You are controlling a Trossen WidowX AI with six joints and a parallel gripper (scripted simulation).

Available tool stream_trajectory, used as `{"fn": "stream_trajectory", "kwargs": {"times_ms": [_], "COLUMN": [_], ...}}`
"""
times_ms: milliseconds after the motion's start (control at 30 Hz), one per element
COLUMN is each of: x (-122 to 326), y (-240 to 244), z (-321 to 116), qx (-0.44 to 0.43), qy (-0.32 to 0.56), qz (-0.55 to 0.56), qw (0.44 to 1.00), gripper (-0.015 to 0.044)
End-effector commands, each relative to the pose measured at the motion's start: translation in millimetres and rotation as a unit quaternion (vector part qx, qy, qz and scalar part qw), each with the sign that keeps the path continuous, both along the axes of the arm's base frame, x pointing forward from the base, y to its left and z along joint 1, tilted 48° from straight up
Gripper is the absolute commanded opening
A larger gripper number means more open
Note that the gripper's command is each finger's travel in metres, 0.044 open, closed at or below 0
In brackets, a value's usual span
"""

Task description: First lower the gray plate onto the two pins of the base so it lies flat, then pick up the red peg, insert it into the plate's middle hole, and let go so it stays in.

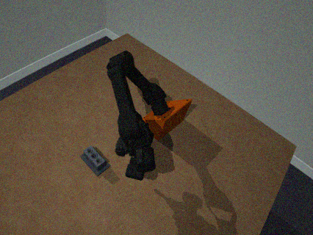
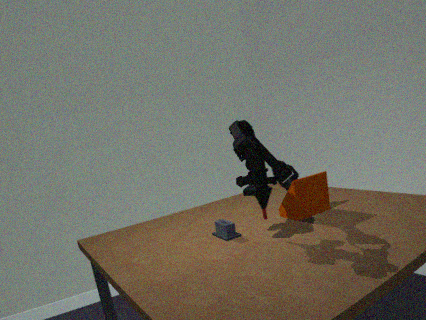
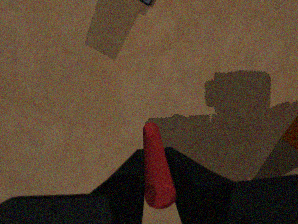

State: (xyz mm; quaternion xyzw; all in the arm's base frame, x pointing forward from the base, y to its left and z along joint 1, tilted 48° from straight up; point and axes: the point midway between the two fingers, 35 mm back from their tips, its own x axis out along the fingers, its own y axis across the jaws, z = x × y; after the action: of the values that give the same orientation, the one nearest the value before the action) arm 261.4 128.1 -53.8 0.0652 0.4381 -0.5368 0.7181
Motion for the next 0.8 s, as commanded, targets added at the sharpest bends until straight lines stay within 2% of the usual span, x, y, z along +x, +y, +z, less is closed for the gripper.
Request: {"fn": "stream_trajectory", "kwargs": {"times_ms": [0, 767], "x": [10, 49], "y": [-4, -36], "z": [8, 45], "qx": [0.001, 0.003], "qy": [-0.001, -0.009], "qz": [0.003, -0.003], "qw": [1.0, 1.0], "gripper": [0.0, 0.0]}}
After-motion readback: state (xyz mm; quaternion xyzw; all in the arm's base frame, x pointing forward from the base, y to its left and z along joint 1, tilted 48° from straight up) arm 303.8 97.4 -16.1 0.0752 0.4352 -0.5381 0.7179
